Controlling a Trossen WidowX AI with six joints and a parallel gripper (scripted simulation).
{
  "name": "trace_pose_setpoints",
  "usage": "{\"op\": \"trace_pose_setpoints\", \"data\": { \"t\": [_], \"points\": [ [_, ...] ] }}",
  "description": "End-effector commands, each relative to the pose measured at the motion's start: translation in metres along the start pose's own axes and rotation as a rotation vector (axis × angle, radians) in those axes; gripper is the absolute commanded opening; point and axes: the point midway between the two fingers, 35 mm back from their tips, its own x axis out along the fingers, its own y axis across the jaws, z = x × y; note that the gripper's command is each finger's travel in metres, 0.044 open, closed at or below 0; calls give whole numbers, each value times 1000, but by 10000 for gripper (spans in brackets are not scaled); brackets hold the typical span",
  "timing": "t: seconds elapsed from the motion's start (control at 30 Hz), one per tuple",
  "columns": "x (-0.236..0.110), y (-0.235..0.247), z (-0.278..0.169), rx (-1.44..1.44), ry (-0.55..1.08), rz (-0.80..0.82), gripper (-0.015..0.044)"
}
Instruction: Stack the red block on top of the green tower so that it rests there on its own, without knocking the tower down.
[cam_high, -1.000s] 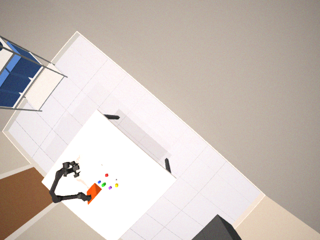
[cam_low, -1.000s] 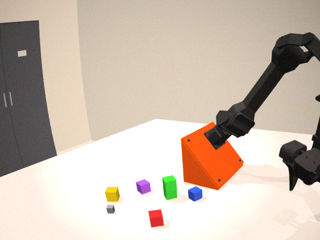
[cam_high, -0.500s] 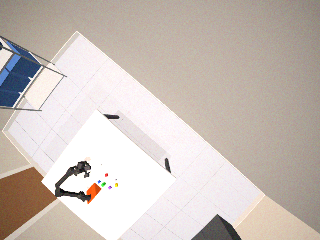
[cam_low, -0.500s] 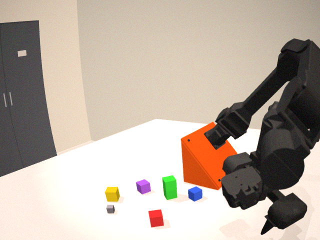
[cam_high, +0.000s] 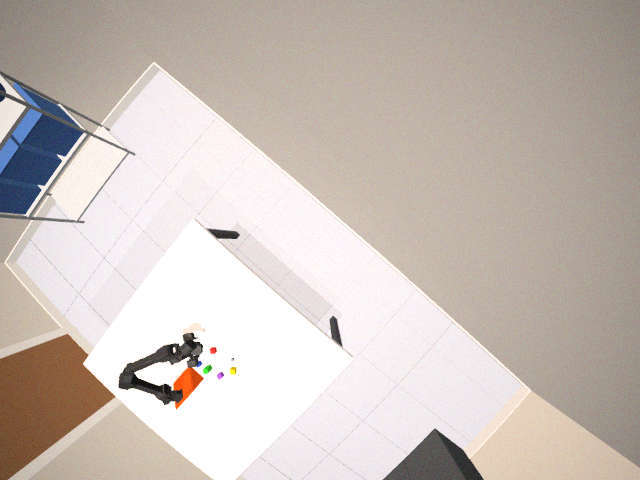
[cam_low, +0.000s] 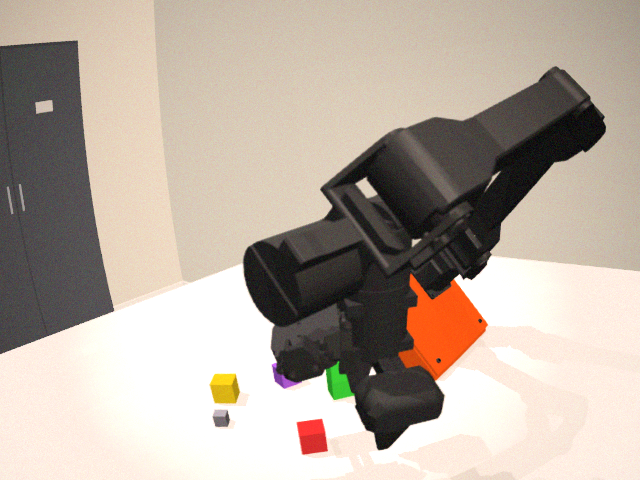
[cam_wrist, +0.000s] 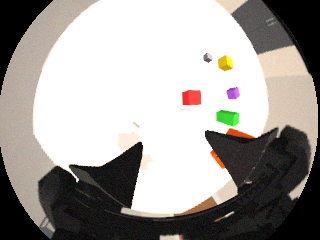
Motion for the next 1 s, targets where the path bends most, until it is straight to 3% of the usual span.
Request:
{"op": "trace_pose_setpoints", "data": {
  "t": [0.0,0.27,0.47,0.7,0.97],
  "points": [
    [-2,-24,20,31,15,35,440],
    [-4,-72,53,75,46,135,440],
    [1,-73,51,76,46,137,440],
    [38,-66,51,76,47,139,440],
    [43,-66,51,76,47,139,440]
  ]
}}
